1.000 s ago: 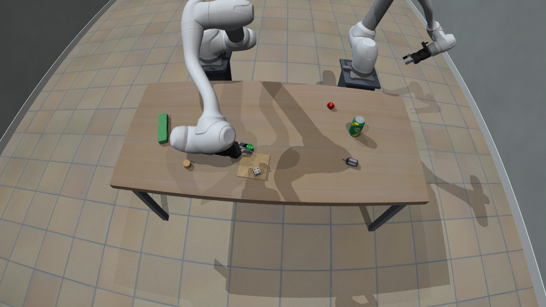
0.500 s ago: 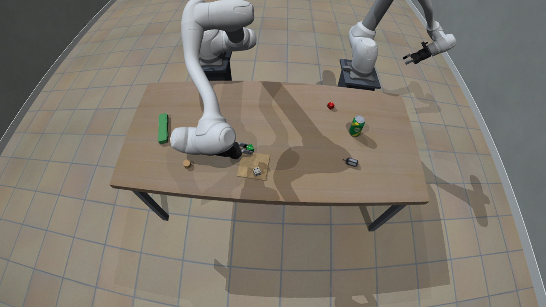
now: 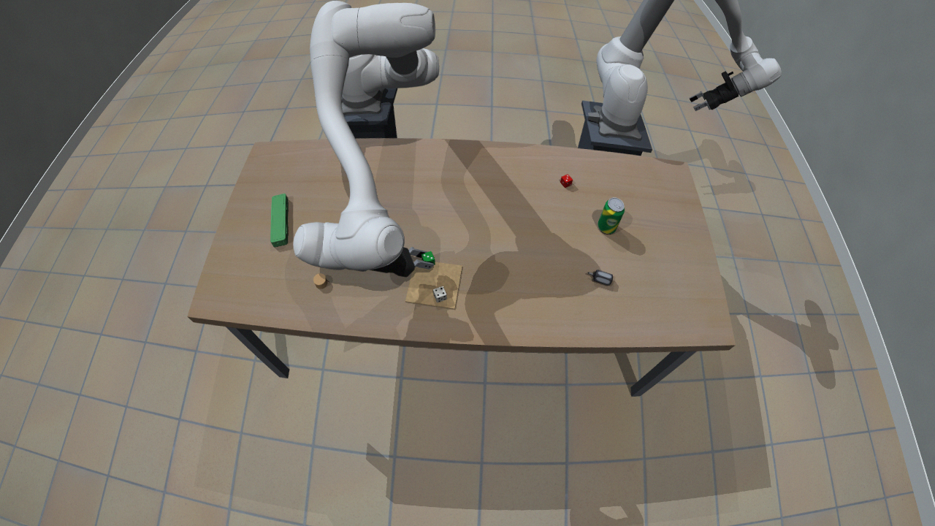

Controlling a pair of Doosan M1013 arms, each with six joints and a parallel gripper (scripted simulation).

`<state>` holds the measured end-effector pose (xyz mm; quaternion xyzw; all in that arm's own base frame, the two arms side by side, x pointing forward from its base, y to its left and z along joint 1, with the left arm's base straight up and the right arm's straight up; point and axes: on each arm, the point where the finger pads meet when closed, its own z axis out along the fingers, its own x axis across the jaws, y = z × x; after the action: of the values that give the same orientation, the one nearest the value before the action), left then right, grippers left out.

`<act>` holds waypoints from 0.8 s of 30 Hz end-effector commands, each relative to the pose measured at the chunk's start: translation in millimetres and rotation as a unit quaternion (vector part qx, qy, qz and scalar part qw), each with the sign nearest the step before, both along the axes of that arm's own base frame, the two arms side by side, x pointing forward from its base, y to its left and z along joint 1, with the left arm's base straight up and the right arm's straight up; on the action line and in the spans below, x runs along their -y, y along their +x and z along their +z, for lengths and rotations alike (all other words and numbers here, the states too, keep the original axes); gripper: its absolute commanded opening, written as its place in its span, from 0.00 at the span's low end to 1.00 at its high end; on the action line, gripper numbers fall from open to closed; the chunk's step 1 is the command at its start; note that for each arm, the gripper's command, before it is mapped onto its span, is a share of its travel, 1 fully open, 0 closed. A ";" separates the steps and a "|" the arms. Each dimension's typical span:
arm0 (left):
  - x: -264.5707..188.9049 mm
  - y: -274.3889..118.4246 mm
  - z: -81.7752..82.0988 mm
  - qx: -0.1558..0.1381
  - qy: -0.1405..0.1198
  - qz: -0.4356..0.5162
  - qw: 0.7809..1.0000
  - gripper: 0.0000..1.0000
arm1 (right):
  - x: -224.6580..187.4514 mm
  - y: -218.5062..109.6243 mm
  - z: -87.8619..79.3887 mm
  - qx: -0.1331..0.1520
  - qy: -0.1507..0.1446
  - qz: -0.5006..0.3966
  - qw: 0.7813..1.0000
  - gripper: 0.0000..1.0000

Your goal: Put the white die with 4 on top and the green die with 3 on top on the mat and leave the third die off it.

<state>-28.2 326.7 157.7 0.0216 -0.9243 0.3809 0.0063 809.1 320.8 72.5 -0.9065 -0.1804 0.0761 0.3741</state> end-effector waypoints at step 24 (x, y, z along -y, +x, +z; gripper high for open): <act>3.5 -4.2 1.1 -0.005 -0.002 0.000 1.000 1.00 | 0.9 -0.4 -35.2 0.001 0.001 0.000 1.000 0.57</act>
<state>-28.2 326.7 157.7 0.0216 -0.9243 0.3809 0.0063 809.3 320.8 40.6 -0.9064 -0.1805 0.0761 0.3742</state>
